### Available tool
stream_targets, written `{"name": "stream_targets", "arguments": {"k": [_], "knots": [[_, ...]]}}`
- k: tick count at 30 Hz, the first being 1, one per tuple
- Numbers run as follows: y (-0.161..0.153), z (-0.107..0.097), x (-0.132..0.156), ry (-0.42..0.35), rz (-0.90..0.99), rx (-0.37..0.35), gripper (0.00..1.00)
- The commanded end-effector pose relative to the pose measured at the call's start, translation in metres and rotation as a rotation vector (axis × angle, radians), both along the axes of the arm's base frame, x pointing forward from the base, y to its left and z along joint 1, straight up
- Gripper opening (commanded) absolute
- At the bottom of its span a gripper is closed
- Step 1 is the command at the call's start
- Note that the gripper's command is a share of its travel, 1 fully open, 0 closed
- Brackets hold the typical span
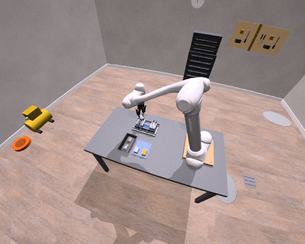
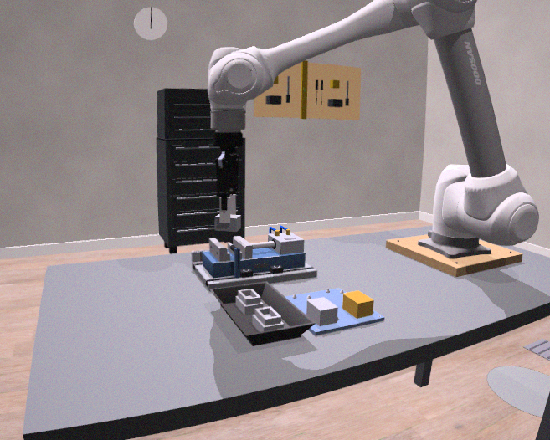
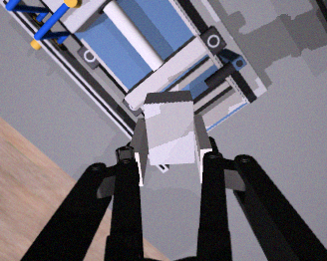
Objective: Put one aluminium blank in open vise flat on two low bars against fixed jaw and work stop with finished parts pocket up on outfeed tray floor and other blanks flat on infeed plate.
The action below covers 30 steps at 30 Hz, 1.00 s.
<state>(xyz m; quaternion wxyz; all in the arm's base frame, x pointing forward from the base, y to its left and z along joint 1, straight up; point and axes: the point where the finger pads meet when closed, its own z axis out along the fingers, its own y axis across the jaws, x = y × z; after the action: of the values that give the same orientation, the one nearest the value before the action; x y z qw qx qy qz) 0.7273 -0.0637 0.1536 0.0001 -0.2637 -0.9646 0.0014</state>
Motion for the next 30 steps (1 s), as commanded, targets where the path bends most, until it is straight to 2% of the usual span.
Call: {"name": "stream_targets", "arguments": {"k": [1,5,14,16,18,26,30], "knots": [[0.000,0.000,0.000,0.000,0.000,0.000,0.00],[0.000,0.000,0.000,0.000,-0.034,0.000,0.00],[0.006,0.000,0.000,-0.001,-0.439,0.000,0.00],[0.006,0.000,0.000,-0.001,-0.439,0.000,0.00],[0.007,0.000,0.000,-0.002,-0.586,0.000,0.00],[0.012,0.000,-0.001,-0.002,-0.907,0.000,0.00],[0.012,0.000,-0.001,-0.003,-0.959,0.000,0.00]]}}
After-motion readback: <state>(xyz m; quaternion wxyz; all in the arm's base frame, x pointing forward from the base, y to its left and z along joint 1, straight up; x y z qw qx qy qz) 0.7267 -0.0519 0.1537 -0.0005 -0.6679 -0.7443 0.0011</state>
